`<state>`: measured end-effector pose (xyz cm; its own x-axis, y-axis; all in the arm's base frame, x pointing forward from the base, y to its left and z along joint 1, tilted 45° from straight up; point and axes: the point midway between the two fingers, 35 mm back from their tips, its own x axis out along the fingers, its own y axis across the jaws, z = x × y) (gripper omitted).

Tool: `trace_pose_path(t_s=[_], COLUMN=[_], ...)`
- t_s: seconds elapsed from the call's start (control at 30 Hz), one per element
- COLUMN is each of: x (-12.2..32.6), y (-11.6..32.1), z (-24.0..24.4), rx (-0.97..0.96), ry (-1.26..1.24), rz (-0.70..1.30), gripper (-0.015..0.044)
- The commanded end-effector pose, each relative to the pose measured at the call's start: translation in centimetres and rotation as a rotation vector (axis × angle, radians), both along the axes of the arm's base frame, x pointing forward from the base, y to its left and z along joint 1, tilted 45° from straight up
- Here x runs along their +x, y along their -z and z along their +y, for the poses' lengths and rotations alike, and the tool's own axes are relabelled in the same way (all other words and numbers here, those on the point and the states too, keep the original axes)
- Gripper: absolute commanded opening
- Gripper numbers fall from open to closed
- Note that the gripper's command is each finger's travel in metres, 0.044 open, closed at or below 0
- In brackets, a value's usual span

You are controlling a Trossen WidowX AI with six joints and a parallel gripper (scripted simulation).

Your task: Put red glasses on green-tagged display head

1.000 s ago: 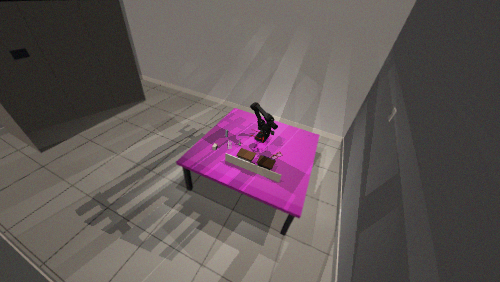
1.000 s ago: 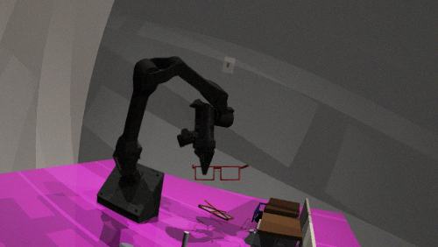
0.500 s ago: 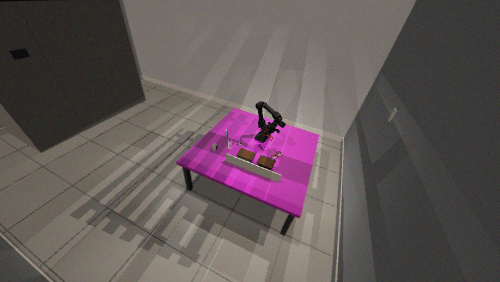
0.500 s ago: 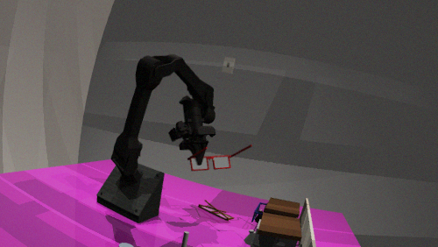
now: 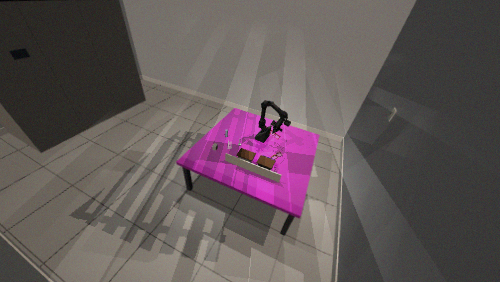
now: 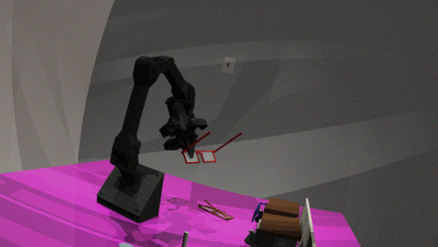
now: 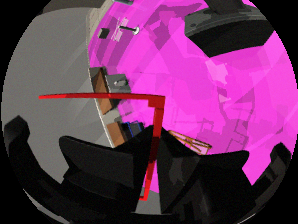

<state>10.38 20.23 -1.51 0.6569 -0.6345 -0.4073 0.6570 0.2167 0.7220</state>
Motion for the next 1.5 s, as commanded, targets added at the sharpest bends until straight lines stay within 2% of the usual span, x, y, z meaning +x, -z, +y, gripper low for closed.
trace_pose_path(t_s=[0.0,0.17,0.93,1.47], x=[-1.3,-2.5,-2.0,0.6], y=[0.5,0.9,0.7,-0.2], z=[0.3,0.4,0.4,-0.3], rx=[-0.063,-0.12,-0.083,0.317], ry=[-0.07,-0.139,-0.107,0.225], rz=[0.023,0.037,0.022,-0.295], gripper=[0.0,0.0,0.0,0.0])
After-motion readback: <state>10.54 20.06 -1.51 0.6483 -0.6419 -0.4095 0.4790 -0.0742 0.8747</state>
